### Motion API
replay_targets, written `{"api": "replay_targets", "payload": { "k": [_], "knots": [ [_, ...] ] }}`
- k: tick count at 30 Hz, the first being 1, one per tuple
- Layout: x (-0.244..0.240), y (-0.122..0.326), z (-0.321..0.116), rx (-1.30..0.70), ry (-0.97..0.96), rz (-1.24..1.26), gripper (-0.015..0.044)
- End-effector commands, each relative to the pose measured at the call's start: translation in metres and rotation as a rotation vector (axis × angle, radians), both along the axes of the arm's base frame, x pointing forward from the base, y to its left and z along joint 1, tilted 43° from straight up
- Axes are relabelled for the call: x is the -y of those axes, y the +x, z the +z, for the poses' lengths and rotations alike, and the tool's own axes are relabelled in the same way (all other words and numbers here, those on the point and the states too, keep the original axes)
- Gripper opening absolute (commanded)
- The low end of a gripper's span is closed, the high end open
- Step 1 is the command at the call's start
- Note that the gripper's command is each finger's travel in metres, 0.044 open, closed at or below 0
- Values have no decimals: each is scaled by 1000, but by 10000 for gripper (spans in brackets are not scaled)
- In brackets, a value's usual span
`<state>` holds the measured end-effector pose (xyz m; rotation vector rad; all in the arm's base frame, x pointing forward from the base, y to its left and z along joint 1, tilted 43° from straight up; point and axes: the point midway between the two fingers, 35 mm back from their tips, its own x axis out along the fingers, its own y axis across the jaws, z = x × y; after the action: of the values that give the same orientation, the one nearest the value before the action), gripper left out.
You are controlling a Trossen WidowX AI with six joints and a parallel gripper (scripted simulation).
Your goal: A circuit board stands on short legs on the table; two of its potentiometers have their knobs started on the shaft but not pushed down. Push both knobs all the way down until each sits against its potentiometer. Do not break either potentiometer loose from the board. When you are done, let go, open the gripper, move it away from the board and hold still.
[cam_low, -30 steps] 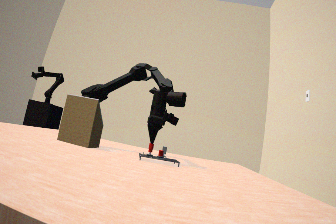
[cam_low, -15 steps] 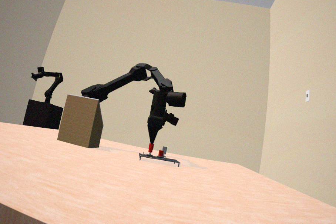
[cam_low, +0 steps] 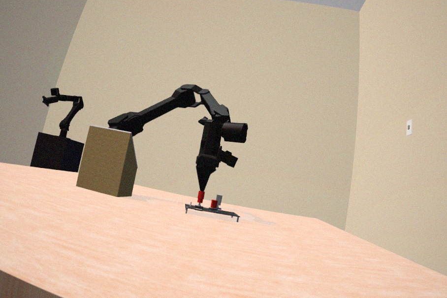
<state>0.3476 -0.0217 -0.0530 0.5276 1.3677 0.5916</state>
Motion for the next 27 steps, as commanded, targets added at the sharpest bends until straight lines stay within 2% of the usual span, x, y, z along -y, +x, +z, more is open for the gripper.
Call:
{"api": "replay_targets", "payload": {
  "k": [1,27],
  "knots": [
    [-7,1,-6,-2,6,10,0],
    [-10,2,-9,-2,6,10,0]
  ]
}}
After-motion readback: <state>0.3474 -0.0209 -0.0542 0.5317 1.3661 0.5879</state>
